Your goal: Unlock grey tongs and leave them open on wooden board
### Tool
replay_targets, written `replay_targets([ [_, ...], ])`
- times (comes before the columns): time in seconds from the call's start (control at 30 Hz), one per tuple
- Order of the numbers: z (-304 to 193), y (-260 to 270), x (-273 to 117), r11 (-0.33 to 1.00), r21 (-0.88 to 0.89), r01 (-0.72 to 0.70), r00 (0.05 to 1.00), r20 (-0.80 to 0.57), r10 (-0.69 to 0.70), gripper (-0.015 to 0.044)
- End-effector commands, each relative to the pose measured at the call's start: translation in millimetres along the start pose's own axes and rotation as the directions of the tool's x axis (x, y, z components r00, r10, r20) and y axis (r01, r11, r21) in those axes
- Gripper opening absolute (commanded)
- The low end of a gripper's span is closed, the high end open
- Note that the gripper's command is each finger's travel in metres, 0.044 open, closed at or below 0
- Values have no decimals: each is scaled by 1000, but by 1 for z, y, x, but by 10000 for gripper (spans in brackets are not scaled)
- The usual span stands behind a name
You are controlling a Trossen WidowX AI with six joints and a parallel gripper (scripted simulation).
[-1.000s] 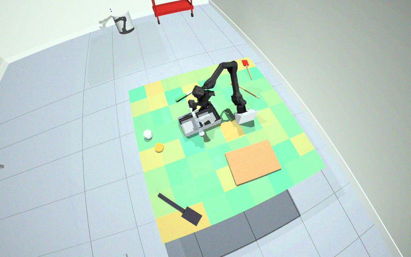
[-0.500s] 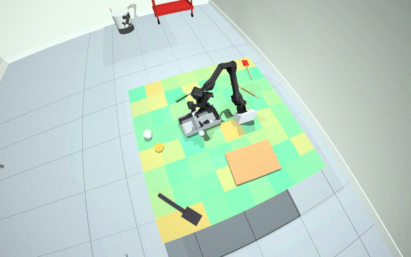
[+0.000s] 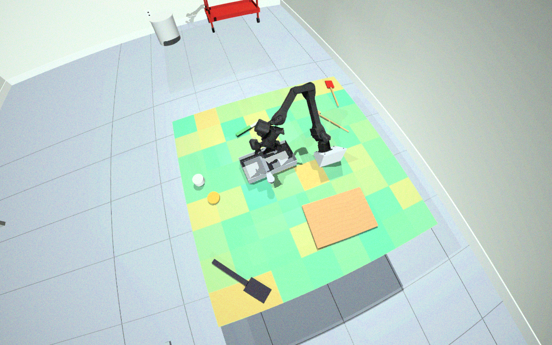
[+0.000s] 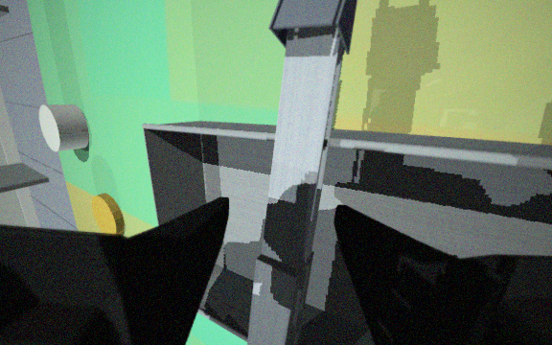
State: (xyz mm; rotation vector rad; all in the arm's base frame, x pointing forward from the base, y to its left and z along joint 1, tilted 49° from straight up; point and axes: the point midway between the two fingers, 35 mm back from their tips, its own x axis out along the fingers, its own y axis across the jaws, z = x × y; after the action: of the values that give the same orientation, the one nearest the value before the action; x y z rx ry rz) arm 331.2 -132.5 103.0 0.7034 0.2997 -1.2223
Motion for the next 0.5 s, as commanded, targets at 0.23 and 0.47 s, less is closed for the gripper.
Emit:
replay_targets([
  [0.23,-1,-2,19,1000,-7,2,1000,-4,-2,260],
  [0.47,-1,-3,31,1000,-8,0,1000,-1,0,260],
])
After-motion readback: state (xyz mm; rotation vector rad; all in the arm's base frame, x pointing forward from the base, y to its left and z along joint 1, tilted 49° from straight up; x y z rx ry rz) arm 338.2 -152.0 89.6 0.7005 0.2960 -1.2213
